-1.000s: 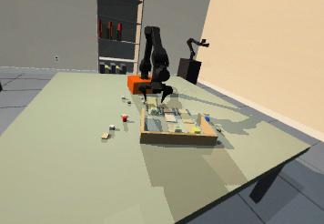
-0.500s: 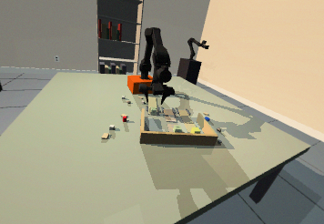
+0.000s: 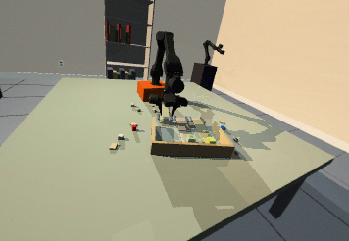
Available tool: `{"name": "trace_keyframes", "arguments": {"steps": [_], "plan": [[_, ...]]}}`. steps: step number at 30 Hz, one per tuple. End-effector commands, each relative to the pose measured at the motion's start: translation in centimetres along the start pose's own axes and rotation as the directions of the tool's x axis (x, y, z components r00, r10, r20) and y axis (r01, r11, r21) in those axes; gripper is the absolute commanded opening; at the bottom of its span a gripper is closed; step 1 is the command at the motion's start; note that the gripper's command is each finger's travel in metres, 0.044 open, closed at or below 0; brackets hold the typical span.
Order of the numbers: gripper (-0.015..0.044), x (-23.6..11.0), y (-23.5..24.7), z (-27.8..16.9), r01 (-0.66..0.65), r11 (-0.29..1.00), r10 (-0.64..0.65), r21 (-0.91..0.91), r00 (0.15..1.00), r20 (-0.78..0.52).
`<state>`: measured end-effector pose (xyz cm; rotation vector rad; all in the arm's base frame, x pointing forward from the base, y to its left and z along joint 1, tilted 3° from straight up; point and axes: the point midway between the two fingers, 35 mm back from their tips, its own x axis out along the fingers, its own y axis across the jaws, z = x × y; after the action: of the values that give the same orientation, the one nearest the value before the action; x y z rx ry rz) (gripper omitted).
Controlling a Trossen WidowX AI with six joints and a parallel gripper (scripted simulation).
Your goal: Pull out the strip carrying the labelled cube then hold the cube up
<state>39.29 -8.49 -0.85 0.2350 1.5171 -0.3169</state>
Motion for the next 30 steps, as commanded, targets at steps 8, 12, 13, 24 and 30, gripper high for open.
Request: {"name": "trace_keyframes", "arguments": {"steps": [8, 12, 13, 24, 30], "plan": [[0.025, 2.2, 0.0, -0.4, 0.001, 1.0, -0.002, -0.006, 1.0, -0.01], [0.025, 2.9, 0.0, -0.5, 0.001, 1.0, -0.002, -0.006, 1.0, -0.01], [0.025, 3.0, 0.0, -0.5, 0.001, 1.0, -0.002, -0.006, 1.0, -0.01], [0.025, 3.3, 0.0, -0.5, 0.002, 1.0, -0.002, -0.006, 1.0, -0.01], [0.0112, 3.1, 0.0, -0.3, 0.001, 1.0, -0.001, 0.0, 1.0, -0.005]]}}
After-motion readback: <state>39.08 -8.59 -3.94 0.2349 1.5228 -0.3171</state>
